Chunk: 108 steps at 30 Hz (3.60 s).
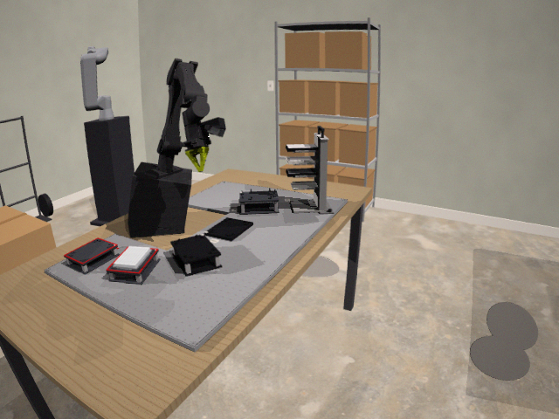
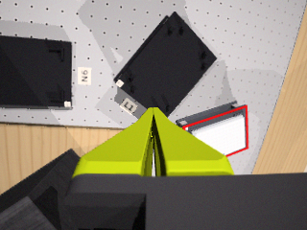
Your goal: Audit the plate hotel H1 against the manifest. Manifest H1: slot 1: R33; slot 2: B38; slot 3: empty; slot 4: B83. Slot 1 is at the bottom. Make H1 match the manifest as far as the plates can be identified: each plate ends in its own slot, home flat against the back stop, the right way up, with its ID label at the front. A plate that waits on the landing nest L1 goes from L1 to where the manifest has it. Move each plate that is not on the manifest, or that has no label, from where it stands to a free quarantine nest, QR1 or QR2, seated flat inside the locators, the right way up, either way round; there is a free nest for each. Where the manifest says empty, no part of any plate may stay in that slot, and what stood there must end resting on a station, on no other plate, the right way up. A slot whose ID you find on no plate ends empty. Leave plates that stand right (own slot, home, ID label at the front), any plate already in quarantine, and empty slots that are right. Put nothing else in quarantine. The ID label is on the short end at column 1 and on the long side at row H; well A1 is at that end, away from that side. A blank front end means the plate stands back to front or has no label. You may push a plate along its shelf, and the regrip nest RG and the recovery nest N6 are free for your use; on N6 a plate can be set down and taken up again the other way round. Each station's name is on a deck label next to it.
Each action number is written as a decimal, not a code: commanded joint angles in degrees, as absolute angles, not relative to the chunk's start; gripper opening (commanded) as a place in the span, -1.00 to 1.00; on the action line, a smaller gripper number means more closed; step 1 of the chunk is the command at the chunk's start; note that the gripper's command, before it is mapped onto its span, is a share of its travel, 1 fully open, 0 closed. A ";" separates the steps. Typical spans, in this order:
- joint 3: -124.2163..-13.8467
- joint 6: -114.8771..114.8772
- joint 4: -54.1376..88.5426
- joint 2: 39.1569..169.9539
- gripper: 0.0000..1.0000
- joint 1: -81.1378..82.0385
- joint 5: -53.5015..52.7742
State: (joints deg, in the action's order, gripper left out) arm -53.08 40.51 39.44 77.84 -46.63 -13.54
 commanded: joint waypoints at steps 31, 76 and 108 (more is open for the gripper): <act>-60.67 16.99 51.87 86.91 -1.00 -28.52 -11.44; -57.92 -5.32 49.60 79.66 -1.00 -4.13 -8.00; -38.27 -2.27 21.68 64.56 -1.00 5.37 -8.16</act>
State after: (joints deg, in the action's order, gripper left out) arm -40.32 -4.54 26.35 66.78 6.28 -7.03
